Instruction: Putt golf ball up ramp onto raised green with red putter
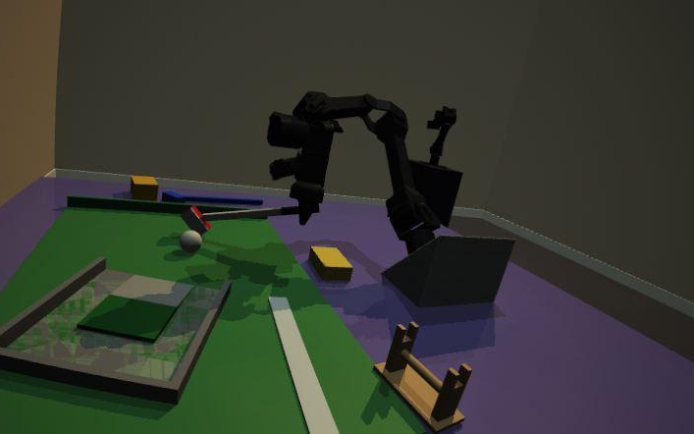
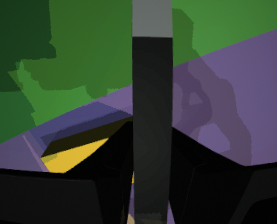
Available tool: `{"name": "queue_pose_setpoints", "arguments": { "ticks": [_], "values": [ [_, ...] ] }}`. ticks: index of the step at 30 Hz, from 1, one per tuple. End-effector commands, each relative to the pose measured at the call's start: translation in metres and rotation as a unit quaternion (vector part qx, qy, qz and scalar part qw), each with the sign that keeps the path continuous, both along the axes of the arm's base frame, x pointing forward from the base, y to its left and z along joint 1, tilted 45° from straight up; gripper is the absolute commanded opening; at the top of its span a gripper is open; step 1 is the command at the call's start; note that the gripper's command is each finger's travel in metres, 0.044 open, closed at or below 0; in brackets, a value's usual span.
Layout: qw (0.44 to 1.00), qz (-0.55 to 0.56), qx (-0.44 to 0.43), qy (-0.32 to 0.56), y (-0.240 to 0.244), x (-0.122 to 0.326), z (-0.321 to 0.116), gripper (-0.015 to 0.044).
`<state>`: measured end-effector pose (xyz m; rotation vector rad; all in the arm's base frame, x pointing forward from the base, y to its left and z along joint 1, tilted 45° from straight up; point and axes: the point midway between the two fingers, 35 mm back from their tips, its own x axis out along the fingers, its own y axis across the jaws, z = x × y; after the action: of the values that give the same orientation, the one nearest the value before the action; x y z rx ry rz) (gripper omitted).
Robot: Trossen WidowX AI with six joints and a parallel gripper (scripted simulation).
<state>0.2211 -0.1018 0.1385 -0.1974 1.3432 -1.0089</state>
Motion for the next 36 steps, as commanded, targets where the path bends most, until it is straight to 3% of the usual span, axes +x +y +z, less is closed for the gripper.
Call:
{"name": "queue_pose_setpoints", "arguments": {
  "ticks": [1,6,17,36],
  "values": [
    [1.000,0.005,-0.004,0.003,-0.002,-0.003,0.002,0.0000],
    [1.000,0.001,0.001,0.000,0.004,0.005,-0.004,0.0000],
    [1.000,0.005,-0.001,0.001,0.081,0.061,-0.088,0.0000],
    [1.000,0.005,0.000,0.002,0.120,0.068,-0.048,0.0000]
  ]
}}
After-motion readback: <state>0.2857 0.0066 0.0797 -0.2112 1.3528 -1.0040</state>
